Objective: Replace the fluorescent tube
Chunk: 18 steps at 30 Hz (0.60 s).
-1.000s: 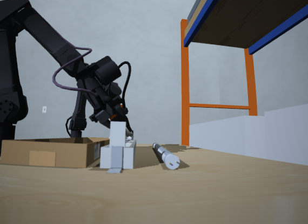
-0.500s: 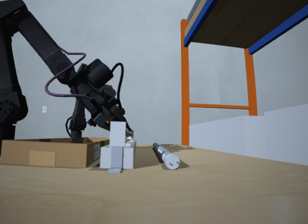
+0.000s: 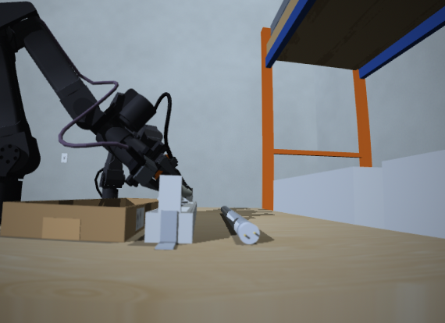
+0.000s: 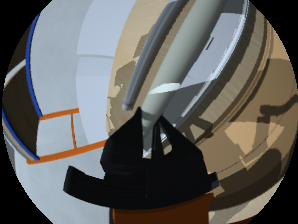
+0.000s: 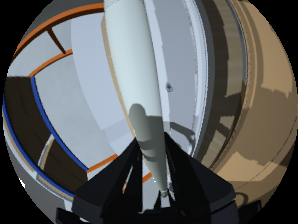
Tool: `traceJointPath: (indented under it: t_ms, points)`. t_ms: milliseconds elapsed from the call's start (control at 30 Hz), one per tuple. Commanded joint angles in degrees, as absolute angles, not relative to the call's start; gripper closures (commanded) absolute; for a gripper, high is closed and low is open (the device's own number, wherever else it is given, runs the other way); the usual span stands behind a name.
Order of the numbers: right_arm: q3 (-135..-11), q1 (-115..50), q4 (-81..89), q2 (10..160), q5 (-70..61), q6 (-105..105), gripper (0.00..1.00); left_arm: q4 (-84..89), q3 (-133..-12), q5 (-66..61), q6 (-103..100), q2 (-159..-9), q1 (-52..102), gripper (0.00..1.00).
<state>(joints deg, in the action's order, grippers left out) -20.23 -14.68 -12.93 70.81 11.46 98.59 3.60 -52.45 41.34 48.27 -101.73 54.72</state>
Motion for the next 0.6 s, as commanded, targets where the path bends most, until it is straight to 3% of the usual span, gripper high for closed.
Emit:
traceJointPath:
  t_ms: [0, 467, 500, 567]
  points:
    - [-17.62, -15.69, -12.04, 68.34, 13.20, 97.74, 0.89, 3.48, -51.07, 43.03, 48.12, -100.56, 56.45, 0.89]
    - [-16.04, -15.99, -13.47, 68.72, 13.80, 98.36, 0.89, 2.87, -50.05, 43.83, 48.45, -101.40, 56.98, 0.89]
    - [-16.06, -15.98, -13.40, 68.71, 13.69, 98.24, 0.89, 2.88, -50.02, 43.81, 48.42, -101.38, 57.01, 0.51]
    - [-15.91, -15.97, -13.43, 68.74, 13.68, 98.23, 0.89, 2.94, -51.45, 43.83, 48.28, -101.34, 56.91, 0.51]
